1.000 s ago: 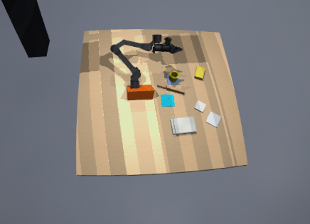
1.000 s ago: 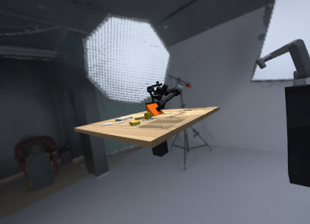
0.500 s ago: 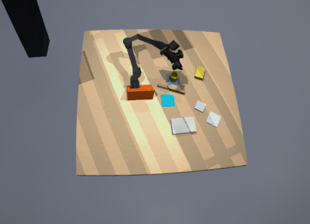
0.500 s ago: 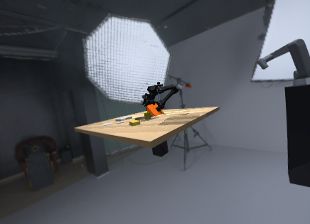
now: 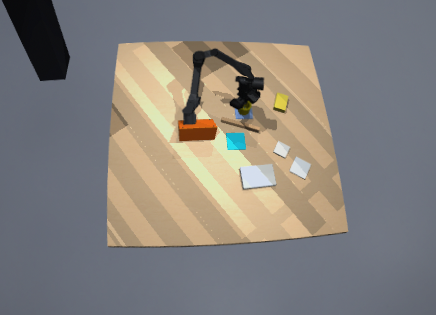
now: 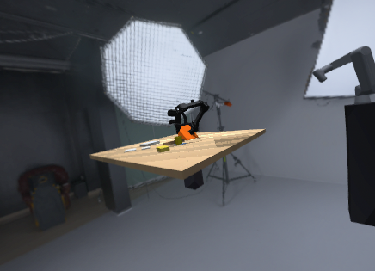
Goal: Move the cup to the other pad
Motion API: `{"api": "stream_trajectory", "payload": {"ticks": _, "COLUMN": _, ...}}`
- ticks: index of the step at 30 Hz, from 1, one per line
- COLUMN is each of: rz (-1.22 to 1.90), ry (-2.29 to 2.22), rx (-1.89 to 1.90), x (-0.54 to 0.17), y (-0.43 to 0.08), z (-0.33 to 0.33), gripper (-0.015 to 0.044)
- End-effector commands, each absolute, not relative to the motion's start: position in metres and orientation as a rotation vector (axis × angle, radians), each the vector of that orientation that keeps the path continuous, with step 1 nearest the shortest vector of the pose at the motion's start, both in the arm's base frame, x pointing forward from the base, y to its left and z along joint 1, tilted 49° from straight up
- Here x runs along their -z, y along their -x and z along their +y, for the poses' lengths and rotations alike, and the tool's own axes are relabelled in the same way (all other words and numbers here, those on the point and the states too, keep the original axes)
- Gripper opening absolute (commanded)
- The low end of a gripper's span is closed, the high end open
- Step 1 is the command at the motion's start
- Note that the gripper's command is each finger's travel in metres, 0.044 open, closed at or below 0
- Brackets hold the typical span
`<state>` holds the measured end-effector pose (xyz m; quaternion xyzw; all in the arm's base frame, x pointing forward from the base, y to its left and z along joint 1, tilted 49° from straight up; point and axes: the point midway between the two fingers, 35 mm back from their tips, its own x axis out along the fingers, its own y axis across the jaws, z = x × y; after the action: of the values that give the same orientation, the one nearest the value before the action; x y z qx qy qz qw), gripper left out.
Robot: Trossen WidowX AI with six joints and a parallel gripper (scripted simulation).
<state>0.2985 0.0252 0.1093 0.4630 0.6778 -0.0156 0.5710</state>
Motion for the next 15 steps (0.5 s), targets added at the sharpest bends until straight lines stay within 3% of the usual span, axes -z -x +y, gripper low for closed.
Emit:
{"api": "stream_trajectory", "payload": {"ticks": 1, "rz": 1.809, "ry": -1.399, "rx": 0.156, "x": -0.1119, "y": -0.2938, "z": 0.0240, "gripper": 0.0167}}
{"api": "stream_trajectory", "payload": {"ticks": 15, "rz": 1.809, "ry": -1.399, "rx": 0.156, "x": -0.1107, "y": -0.2939, "z": 0.0252, "gripper": 0.0167}}
